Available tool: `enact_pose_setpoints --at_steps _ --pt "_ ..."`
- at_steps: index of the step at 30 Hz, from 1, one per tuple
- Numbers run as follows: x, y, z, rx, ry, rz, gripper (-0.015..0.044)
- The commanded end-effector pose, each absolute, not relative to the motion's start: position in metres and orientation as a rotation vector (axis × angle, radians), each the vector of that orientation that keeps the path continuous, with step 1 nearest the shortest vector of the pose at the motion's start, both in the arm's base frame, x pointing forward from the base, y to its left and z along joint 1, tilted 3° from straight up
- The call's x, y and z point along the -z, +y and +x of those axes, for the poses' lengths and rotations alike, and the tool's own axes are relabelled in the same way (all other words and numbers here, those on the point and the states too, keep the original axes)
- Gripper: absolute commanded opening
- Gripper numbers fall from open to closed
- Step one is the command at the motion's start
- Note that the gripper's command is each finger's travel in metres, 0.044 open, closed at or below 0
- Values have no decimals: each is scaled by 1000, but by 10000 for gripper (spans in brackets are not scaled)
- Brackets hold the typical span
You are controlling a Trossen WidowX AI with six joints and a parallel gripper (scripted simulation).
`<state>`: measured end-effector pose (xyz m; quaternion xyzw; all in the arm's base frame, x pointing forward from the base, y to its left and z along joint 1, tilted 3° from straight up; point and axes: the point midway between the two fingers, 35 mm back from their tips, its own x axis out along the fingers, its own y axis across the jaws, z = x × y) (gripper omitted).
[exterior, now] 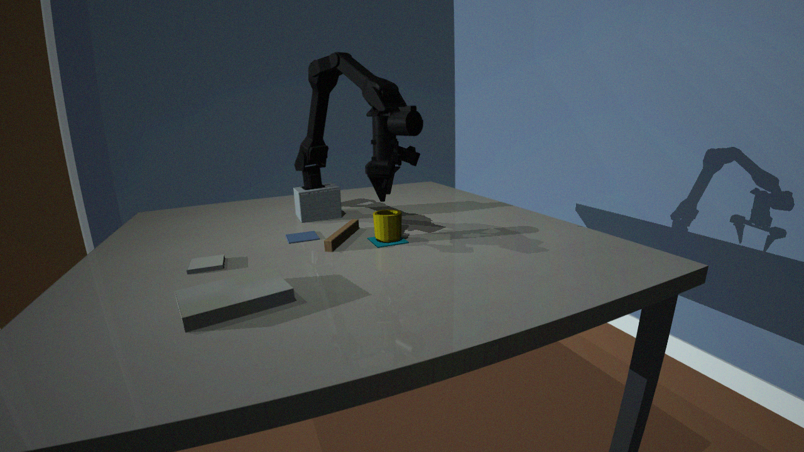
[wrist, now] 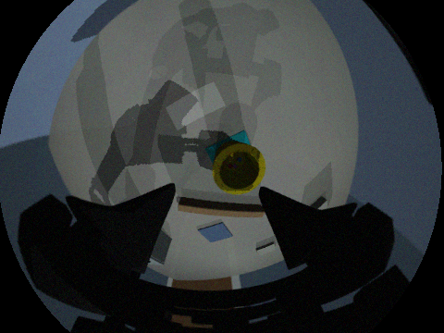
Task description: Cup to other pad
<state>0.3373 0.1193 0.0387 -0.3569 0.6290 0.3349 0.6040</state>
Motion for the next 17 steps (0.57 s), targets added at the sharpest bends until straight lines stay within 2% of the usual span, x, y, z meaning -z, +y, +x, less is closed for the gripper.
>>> enact_pose_setpoints --at_steps 1,7,17 --pt "-63 121 339 -769 1439 -821 440" --pt "-86 120 338 -769 1438 -818 440" --pt "-83 120 339 -770 1436 -826 440"
